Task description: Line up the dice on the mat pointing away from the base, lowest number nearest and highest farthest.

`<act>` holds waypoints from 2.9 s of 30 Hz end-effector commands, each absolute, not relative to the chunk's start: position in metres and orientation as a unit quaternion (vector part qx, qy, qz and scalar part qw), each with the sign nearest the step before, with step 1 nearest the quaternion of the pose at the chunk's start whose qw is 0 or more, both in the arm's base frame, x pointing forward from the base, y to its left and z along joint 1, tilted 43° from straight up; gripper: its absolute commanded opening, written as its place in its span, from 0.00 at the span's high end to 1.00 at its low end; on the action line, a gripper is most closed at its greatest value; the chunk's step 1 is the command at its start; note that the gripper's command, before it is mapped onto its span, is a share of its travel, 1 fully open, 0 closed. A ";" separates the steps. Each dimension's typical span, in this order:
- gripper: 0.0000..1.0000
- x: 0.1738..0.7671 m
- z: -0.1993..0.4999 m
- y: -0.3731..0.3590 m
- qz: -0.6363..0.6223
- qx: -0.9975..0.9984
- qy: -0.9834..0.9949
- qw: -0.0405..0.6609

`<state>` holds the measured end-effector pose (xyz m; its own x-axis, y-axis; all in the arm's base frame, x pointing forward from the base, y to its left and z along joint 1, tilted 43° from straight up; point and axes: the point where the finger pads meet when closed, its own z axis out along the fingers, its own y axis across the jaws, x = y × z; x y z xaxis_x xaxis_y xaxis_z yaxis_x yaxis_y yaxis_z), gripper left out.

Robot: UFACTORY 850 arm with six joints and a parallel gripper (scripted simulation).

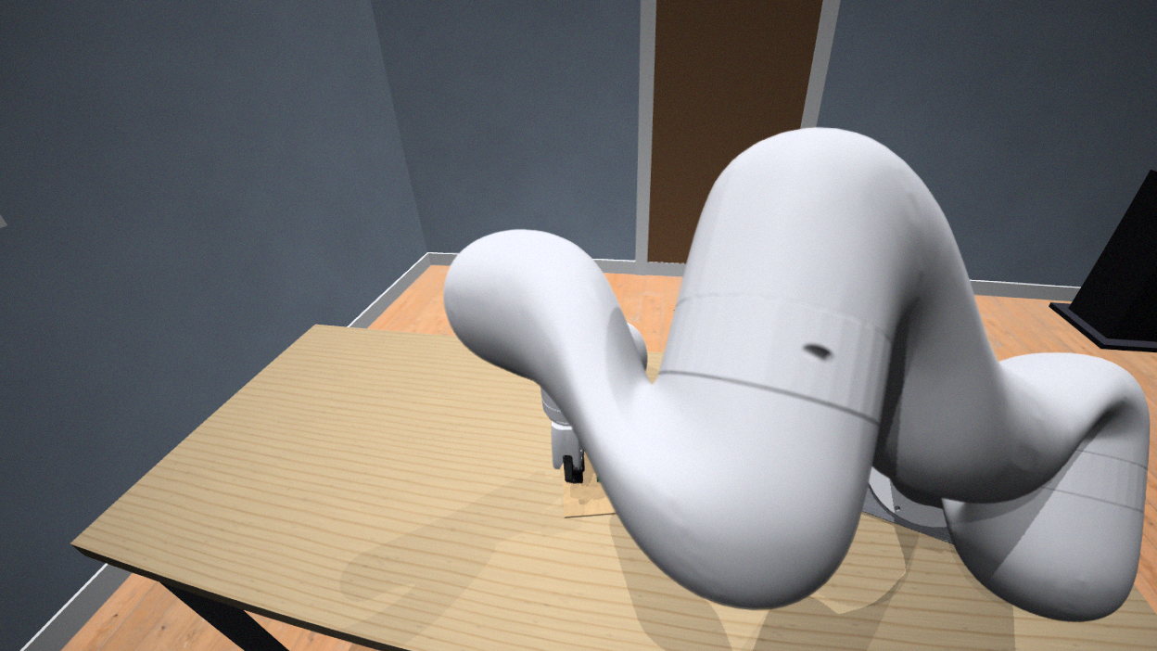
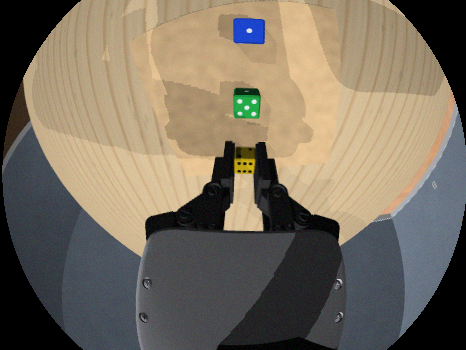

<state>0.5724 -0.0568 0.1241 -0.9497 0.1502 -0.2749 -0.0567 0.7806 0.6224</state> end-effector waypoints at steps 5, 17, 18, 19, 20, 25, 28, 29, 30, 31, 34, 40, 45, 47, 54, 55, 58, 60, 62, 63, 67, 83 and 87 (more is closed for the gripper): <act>0.89 0.573 0.123 -0.056 0.330 0.025 0.930 0.157; 0.89 0.574 0.123 -0.056 0.330 0.025 0.930 0.157; 0.89 0.574 0.123 -0.056 0.330 0.025 0.930 0.157; 0.89 0.574 0.123 -0.056 0.330 0.025 0.930 0.157; 0.89 0.574 0.123 -0.056 0.330 0.025 0.930 0.157; 0.89 0.574 0.123 -0.056 0.330 0.025 0.930 0.157; 0.89 0.574 0.123 -0.056 0.330 0.025 0.930 0.157; 0.89 0.574 0.123 -0.056 0.330 0.025 0.930 0.157; 0.89 0.574 0.123 -0.056 0.330 0.025 0.930 0.157; 0.89 0.574 0.123 -0.056 0.330 0.025 0.930 0.157; 0.89 0.574 0.123 -0.056 0.330 0.025 0.930 0.157; 0.89 0.574 0.123 -0.056 0.330 0.025 0.930 0.157; 0.89 0.574 0.123 -0.056 0.330 0.025 0.930 0.157; 0.85 0.574 0.123 -0.056 0.330 0.025 0.930 0.157; 0.77 0.574 0.123 -0.056 0.330 0.025 0.930 0.157; 0.77 0.574 0.123 -0.056 0.330 0.025 0.930 0.157; 0.73 0.574 0.123 -0.056 0.330 0.025 0.930 0.157; 0.73 0.574 0.123 -0.056 0.330 0.025 0.930 0.157; 0.69 0.574 0.123 -0.056 0.330 0.025 0.930 0.157; 0.69 0.574 0.123 -0.056 0.330 0.025 0.930 0.157; 0.69 0.574 0.123 -0.056 0.330 0.025 0.930 0.157; 0.69 0.565 0.143 -0.073 0.330 0.025 0.930 0.157; 0.69 0.558 0.159 -0.086 0.330 0.025 0.930 0.157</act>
